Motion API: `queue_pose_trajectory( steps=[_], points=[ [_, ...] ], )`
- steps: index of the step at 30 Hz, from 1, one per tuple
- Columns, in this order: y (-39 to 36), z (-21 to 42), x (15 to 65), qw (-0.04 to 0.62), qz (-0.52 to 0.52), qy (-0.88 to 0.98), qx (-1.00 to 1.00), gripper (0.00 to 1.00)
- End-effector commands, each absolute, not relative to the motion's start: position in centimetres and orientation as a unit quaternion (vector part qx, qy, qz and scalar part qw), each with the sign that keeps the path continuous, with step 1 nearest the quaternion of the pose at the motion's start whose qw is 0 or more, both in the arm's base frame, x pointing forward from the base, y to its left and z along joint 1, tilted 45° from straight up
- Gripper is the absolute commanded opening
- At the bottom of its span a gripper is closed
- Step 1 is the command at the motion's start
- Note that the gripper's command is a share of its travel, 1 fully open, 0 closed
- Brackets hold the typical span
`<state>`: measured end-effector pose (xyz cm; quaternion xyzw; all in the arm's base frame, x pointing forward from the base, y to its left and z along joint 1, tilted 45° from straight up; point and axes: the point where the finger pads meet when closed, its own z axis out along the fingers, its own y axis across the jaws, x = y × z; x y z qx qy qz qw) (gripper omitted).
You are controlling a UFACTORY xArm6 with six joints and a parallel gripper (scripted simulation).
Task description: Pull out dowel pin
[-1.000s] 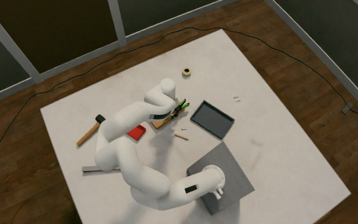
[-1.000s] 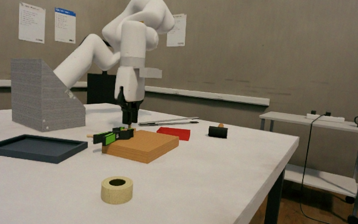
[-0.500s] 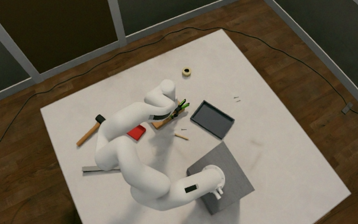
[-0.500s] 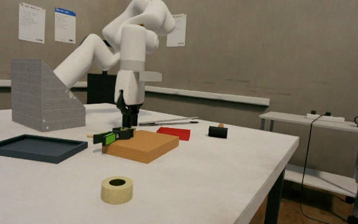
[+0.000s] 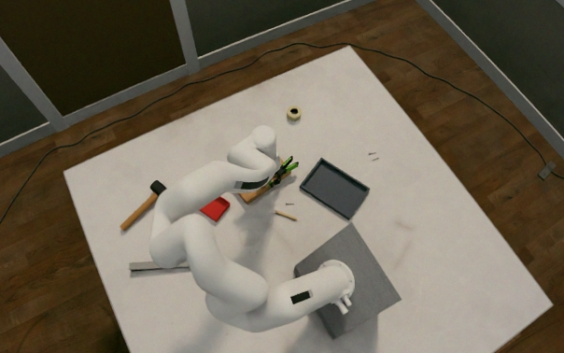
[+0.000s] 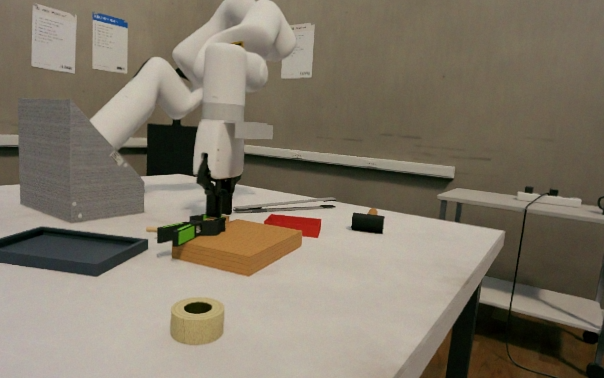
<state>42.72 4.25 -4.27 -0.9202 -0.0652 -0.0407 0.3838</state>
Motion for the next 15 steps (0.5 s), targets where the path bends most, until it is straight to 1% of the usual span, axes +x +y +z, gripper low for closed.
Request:
queue_pose_trajectory(
  steps=[1, 8, 9, 15],
  points=[
    [4.18, -4.22, 42.83, 0.383, -0.042, -0.065, -0.920, 0.28],
    [4.18, -4.22, 42.83, 0.383, -0.042, -0.065, -0.920, 0.28],
    [4.18, -4.22, 42.83, 0.383, -0.042, -0.065, -0.920, 0.21],
    [4.19, -4.23, 42.83, 0.383, -0.042, -0.065, -0.920, 0.21]
  ],
)
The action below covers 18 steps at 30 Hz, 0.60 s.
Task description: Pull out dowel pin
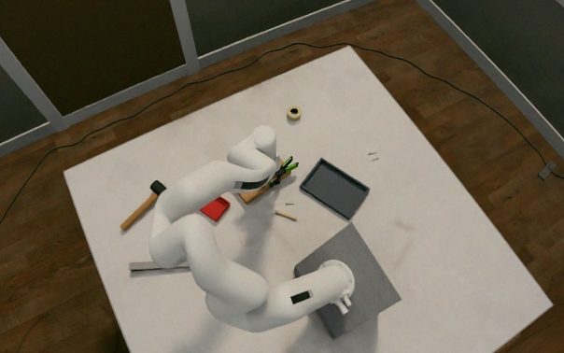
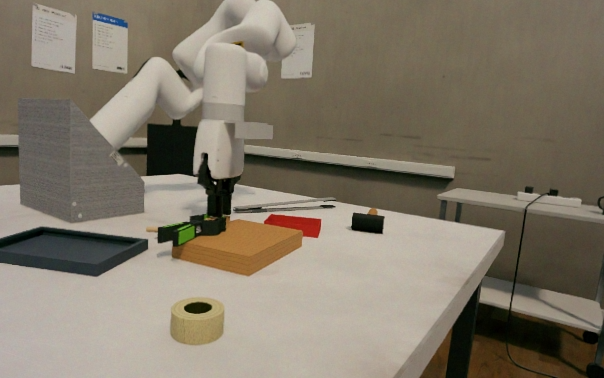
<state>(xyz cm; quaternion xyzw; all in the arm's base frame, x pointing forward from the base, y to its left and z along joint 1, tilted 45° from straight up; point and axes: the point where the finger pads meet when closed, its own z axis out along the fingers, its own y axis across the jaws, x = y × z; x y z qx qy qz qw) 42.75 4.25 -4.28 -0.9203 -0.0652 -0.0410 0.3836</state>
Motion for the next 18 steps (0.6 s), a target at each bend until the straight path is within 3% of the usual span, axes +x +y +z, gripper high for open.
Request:
queue_pose_trajectory(
  steps=[1, 2, 7, 8, 15, 16, 18],
  points=[
    [4.19, -4.23, 42.83, 0.383, -0.042, -0.065, -0.920, 0.21],
    [4.20, -4.23, 42.83, 0.383, -0.042, -0.065, -0.920, 0.15],
    [4.21, -4.24, 42.83, 0.383, -0.042, -0.065, -0.920, 0.15],
    [4.21, -4.24, 42.83, 0.383, -0.042, -0.065, -0.920, 0.08],
    [4.22, -4.25, 42.83, 0.383, -0.042, -0.065, -0.920, 0.08],
    [4.22, -4.25, 42.83, 0.383, -0.042, -0.065, -0.920, 0.00],
    [4.22, -4.26, 42.83, 0.383, -0.042, -0.065, -0.920, 0.00]
  ],
)
